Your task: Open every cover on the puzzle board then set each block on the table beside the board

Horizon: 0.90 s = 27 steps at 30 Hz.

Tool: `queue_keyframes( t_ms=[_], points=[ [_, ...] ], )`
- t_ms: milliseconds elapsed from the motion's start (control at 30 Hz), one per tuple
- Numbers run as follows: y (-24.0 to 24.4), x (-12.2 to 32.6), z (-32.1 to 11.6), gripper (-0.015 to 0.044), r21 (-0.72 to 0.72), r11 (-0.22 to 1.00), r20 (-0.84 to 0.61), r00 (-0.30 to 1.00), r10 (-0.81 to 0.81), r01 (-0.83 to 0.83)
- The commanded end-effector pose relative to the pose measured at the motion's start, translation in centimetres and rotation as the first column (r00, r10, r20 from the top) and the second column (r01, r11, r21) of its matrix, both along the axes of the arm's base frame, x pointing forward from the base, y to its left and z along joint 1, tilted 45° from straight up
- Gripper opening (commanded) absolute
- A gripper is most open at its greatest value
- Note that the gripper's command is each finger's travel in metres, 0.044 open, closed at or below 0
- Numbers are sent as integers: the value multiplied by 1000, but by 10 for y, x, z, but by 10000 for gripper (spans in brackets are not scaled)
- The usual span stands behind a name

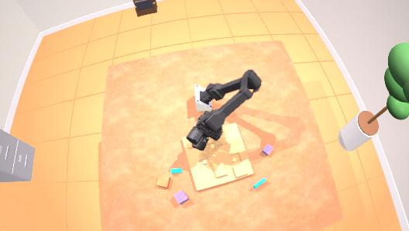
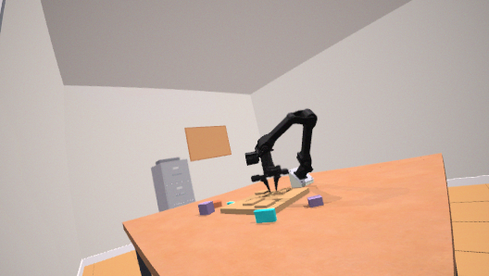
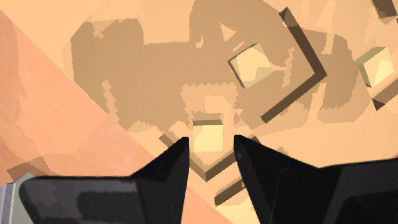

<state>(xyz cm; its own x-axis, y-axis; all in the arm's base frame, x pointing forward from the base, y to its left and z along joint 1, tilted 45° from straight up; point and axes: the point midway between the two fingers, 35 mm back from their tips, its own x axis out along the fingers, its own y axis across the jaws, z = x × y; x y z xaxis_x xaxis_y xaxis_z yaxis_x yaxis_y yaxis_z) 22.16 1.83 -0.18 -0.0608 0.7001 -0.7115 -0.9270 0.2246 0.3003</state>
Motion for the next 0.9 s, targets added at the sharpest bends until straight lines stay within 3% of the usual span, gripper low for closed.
queue_keyframes(
  t_ms=[0,367,667,867],
  points=[
    [3,-2,-2,144,6,1000,-8,1000,-6,6],
    [9,-2,-8,144,7,1000,-7,1000,-6,6],
    [6,0,-6,84,0,1000,2,1000,0,0],
    [6,0,-6,80,0,1000,2,1000,0,0]
  ],
)
